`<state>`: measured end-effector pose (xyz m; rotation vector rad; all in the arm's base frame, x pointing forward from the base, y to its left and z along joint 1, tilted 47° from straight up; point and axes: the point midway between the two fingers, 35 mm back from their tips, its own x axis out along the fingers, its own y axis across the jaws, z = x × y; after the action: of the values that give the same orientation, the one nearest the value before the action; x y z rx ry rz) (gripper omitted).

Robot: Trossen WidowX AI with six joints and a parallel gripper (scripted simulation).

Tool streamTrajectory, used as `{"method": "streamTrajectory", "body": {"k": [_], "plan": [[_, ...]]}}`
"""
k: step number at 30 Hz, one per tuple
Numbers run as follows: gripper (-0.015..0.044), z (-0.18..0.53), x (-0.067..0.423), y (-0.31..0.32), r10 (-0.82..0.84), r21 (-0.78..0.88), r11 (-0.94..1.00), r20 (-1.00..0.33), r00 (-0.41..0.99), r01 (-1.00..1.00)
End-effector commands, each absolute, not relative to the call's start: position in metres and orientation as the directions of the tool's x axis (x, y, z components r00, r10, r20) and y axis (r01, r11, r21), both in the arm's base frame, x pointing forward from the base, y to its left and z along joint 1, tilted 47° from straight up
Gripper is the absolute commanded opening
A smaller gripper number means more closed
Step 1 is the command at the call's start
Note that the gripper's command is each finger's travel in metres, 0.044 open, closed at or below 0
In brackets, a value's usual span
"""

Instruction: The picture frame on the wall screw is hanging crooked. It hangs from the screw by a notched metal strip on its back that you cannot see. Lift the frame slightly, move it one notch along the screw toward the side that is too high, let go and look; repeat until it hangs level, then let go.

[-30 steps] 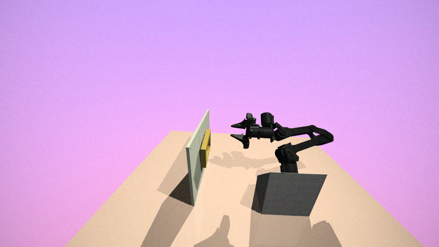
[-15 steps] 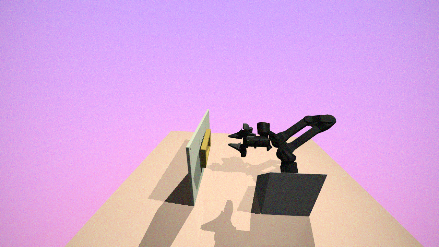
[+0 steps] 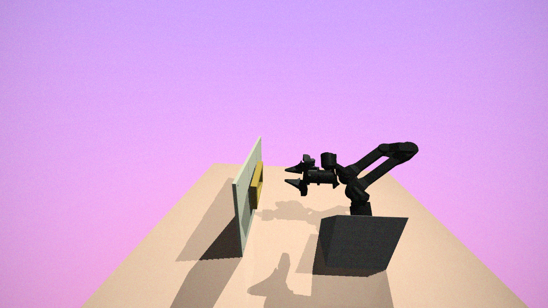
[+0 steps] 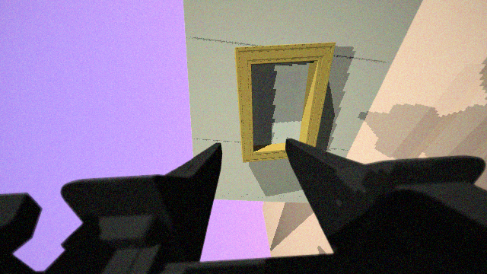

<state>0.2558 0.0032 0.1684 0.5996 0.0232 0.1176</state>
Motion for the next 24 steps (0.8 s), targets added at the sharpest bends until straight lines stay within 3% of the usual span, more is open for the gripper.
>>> {"method": "streamTrajectory", "body": {"k": [1, 15, 24], "plan": [[0.0260, 0.172, 0.261, 0.004, 0.120, 0.566, 0.818, 0.015, 0.993, -0.107], [0.0260, 0.171, 0.331, 0.012, 0.119, 0.565, 0.817, 0.032, 0.992, -0.116], [0.0260, 0.170, 0.334, 0.013, 0.119, 0.565, 0.817, 0.033, 0.992, -0.117]]}}
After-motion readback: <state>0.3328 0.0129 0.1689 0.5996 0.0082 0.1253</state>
